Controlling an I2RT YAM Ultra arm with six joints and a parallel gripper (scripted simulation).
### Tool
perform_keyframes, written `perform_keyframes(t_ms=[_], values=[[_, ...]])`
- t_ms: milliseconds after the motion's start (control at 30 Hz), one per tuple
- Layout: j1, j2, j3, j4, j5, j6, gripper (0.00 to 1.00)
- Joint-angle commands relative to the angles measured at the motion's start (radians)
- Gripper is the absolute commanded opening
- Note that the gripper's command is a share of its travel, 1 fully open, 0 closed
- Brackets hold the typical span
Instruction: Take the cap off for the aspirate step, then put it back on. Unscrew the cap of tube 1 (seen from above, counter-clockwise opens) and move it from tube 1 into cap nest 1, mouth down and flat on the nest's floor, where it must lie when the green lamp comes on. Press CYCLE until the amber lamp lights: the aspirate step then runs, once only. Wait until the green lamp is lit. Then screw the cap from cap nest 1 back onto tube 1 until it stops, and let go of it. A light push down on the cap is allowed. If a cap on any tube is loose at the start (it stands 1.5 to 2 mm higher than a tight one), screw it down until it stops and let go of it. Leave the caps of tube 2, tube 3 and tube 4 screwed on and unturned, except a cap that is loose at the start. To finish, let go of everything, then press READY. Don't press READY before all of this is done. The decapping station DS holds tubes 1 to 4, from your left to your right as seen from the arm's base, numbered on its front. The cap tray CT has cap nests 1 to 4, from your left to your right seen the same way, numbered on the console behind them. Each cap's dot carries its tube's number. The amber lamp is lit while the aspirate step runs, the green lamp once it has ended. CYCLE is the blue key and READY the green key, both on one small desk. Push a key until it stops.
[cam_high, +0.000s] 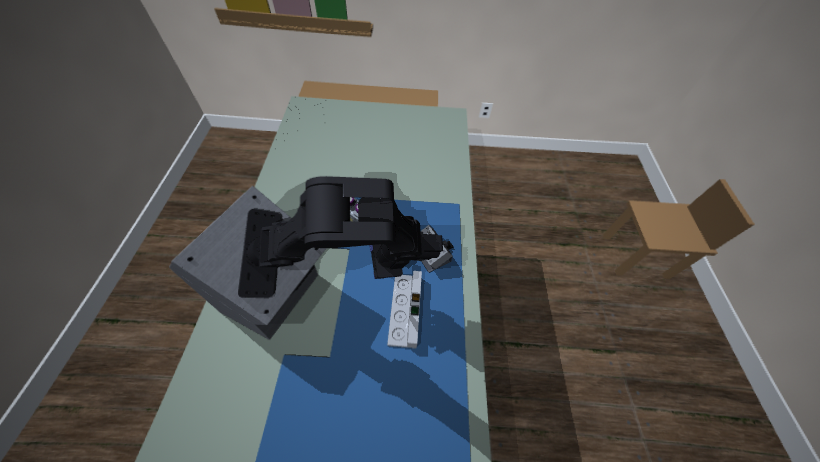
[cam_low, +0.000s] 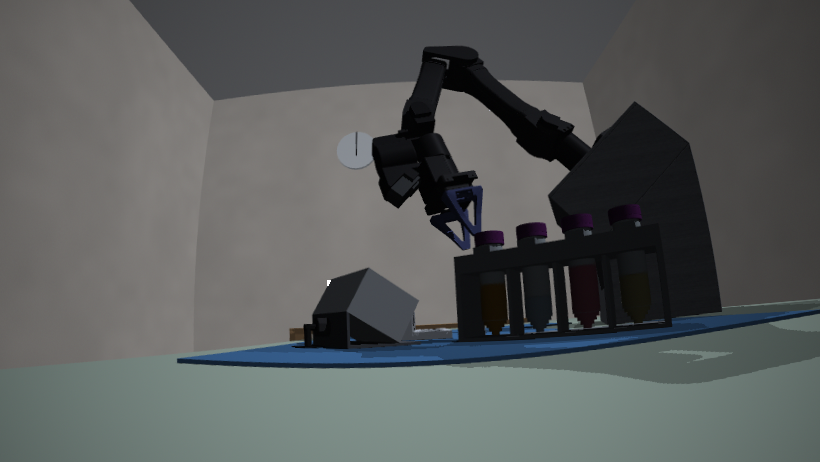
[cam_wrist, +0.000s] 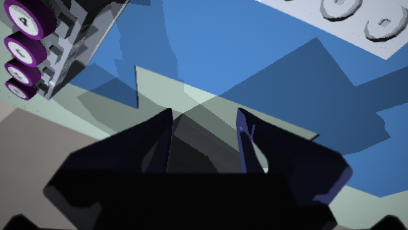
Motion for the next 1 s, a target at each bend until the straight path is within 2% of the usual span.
perform_keyframes(t_ms=[0,200,267,367,467,700,767,967], values=[[0.047,0.005,-0.002,0.039,0.069,-0.081,0.49],[0.159,0.041,-0.01,0.083,0.163,-0.169,0.49],[0.159,0.041,-0.01,0.083,0.163,-0.169,0.49],[0.197,0.049,-0.021,0.106,0.204,-0.231,0.49],[0.269,0.076,-0.018,0.125,0.256,-0.259,0.49],[0.373,0.1,-0.042,0.185,0.357,-0.393,0.49],[0.437,0.133,-0.016,0.166,0.388,-0.358,0.49],[0.45,0.13,-0.034,0.194,0.412,-0.416,0.49]])
